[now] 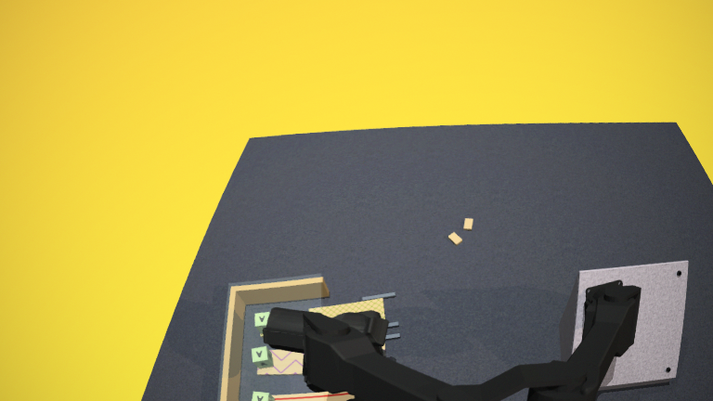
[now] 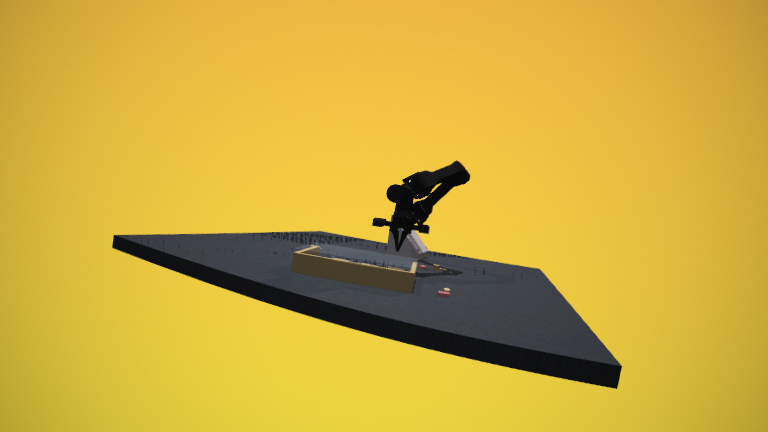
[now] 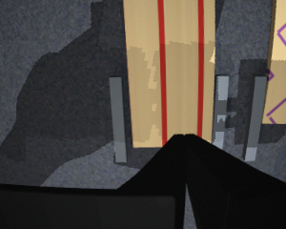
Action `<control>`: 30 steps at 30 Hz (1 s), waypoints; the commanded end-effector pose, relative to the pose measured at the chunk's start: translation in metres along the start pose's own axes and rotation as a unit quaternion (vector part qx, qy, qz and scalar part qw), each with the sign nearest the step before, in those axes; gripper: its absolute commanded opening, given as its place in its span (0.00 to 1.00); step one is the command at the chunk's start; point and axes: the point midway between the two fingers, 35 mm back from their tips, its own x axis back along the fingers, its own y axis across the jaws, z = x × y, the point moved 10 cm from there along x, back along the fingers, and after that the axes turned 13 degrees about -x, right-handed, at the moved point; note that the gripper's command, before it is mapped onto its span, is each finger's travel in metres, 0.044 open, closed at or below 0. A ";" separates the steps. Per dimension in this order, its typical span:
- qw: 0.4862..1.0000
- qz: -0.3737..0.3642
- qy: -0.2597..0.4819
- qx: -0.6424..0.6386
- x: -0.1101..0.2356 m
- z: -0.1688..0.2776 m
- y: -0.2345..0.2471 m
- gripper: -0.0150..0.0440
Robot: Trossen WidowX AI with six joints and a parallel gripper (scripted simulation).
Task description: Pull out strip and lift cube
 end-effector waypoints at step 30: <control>1.000 0.000 0.003 -0.001 -0.056 0.004 0.001 0.25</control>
